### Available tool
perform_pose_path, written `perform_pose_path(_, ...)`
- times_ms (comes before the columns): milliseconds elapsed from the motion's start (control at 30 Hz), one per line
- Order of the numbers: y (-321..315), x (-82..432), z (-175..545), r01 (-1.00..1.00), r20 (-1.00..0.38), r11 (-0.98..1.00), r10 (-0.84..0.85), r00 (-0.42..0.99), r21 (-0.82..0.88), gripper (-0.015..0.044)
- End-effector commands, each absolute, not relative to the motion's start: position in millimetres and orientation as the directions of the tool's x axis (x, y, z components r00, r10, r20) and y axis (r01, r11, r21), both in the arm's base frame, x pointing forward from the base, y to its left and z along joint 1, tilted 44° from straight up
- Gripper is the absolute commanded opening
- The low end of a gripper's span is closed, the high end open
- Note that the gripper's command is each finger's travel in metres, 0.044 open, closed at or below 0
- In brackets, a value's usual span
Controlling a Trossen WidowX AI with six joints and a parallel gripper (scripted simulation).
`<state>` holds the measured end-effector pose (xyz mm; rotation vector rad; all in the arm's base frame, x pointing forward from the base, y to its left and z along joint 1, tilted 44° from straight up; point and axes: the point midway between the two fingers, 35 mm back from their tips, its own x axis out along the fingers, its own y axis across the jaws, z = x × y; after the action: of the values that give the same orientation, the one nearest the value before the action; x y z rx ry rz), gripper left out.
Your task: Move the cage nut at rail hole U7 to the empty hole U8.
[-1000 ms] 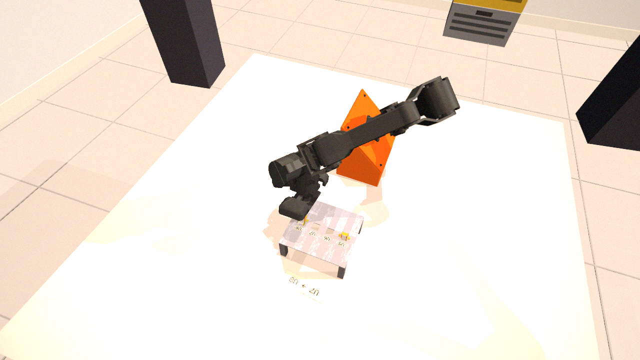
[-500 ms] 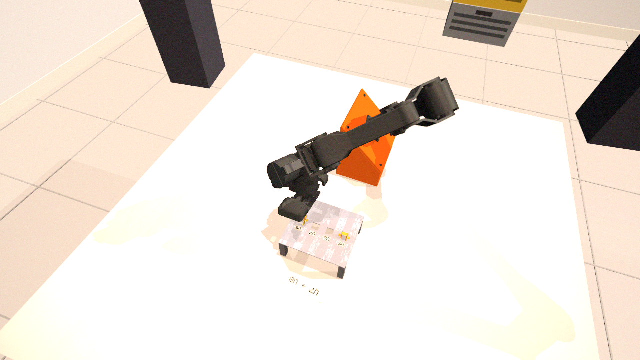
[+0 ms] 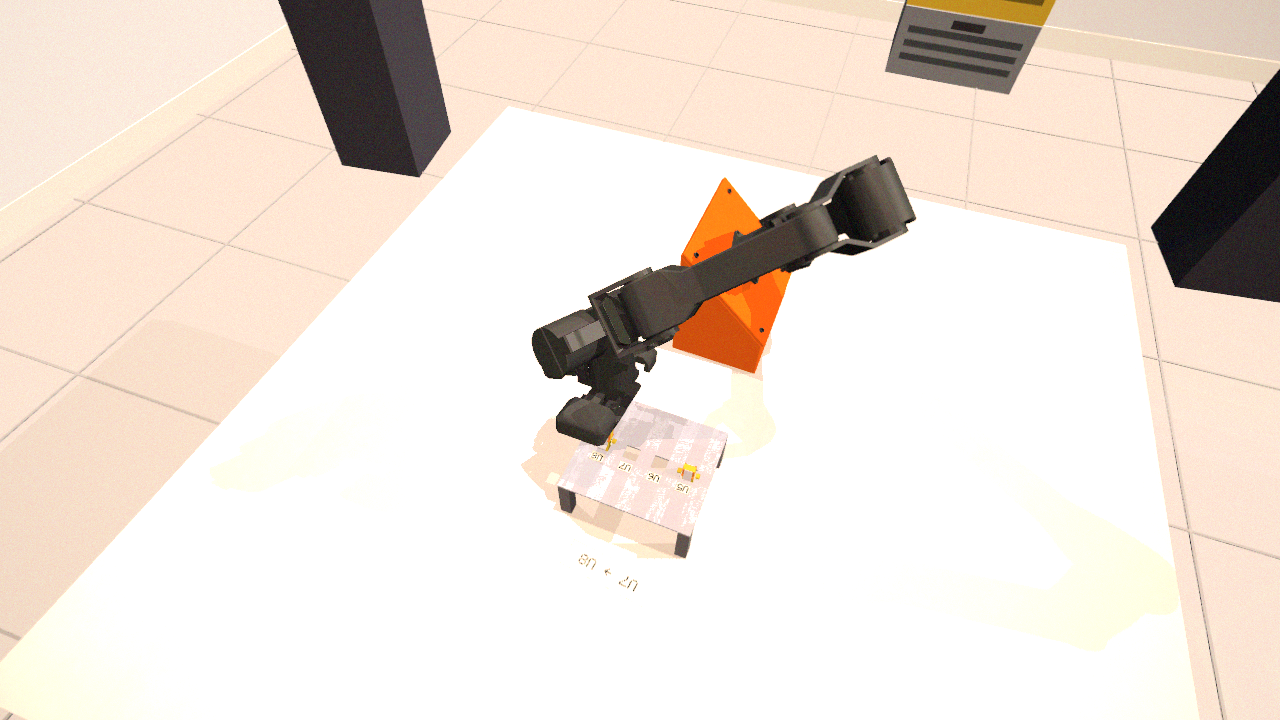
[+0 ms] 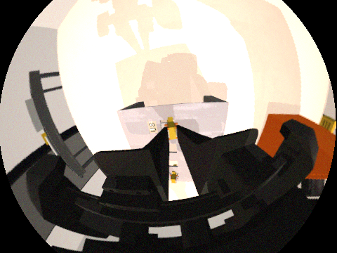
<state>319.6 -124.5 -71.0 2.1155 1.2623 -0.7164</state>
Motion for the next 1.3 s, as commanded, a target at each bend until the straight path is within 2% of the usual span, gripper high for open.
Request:
perform_pose_path(0,-126.0,321.5,-70.4,0.902,-0.695,-0.384,0.594,0.405,0.198,0.0026)
perform_pose_path(1267,-126.2,324.2,-70.5,0.924,-0.705,-0.349,0.615,0.352,0.157,0.0026)
